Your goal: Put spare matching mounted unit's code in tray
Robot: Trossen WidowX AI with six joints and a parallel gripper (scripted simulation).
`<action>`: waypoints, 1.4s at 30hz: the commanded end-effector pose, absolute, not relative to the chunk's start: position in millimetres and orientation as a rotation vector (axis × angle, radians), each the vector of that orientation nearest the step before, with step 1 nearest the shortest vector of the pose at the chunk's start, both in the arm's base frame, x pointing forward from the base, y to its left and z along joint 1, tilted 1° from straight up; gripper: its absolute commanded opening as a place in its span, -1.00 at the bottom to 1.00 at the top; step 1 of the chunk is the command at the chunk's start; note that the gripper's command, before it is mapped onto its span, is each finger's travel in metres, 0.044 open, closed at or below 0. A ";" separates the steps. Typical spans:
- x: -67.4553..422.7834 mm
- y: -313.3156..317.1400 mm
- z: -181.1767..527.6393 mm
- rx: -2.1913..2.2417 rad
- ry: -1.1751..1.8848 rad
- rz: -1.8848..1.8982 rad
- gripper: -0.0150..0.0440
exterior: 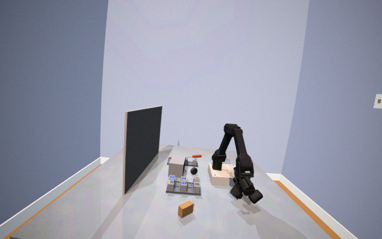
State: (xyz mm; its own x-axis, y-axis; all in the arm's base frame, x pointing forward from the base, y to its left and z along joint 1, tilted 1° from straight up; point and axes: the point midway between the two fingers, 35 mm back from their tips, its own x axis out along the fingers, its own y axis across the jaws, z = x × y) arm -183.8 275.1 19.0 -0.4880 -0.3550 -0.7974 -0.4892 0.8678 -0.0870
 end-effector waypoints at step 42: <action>303.9 205.2 144.8 -0.046 1.632 0.313 1.00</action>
State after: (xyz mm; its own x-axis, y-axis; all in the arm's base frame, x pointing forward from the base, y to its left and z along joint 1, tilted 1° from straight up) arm 278.4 239.6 133.3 -0.1380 0.1671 -0.9762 -0.2304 0.9532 0.1957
